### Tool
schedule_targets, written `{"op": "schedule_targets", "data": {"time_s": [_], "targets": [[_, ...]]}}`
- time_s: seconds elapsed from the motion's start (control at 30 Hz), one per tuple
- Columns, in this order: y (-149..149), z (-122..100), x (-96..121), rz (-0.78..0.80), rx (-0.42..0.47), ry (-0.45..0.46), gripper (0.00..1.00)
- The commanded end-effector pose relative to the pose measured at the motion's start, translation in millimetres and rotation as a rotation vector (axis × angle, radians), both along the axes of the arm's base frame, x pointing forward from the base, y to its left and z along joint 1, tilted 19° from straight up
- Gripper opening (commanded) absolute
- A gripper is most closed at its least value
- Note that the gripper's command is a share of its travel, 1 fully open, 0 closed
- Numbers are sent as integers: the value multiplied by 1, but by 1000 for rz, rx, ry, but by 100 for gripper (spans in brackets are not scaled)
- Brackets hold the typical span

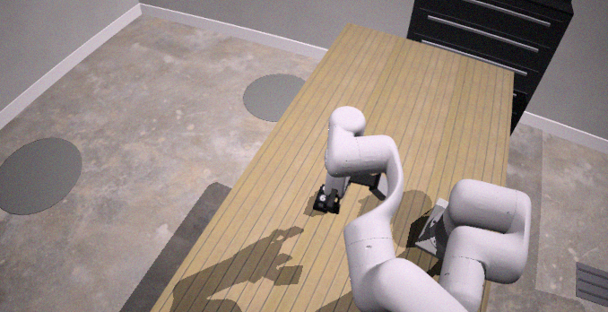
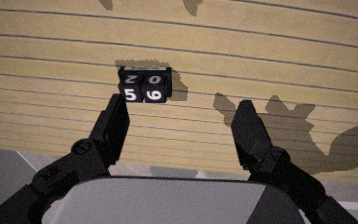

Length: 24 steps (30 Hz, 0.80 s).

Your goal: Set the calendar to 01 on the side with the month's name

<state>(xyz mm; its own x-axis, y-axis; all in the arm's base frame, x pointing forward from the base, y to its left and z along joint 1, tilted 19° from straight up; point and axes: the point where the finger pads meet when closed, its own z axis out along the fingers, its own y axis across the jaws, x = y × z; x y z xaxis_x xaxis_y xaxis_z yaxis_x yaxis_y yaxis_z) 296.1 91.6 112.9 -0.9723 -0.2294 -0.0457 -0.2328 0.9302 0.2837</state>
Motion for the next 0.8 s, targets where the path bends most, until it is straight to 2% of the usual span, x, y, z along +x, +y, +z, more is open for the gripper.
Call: {"op": "schedule_targets", "data": {"time_s": [0.0, 0.17, 0.27, 0.33, 0.47, 0.77], "targets": [[4, 1, -6, 165, 10, -56, 100], [9, 2, -12, 315, 16, -104, 100], [9, 2, -13, 328, 17, -108, 100], [12, 2, -18, 454, 22, -149, 100], [15, 2, -22, 536, 26, -175, 100], [23, 2, -34, 826, 42, -273, 100]]}}
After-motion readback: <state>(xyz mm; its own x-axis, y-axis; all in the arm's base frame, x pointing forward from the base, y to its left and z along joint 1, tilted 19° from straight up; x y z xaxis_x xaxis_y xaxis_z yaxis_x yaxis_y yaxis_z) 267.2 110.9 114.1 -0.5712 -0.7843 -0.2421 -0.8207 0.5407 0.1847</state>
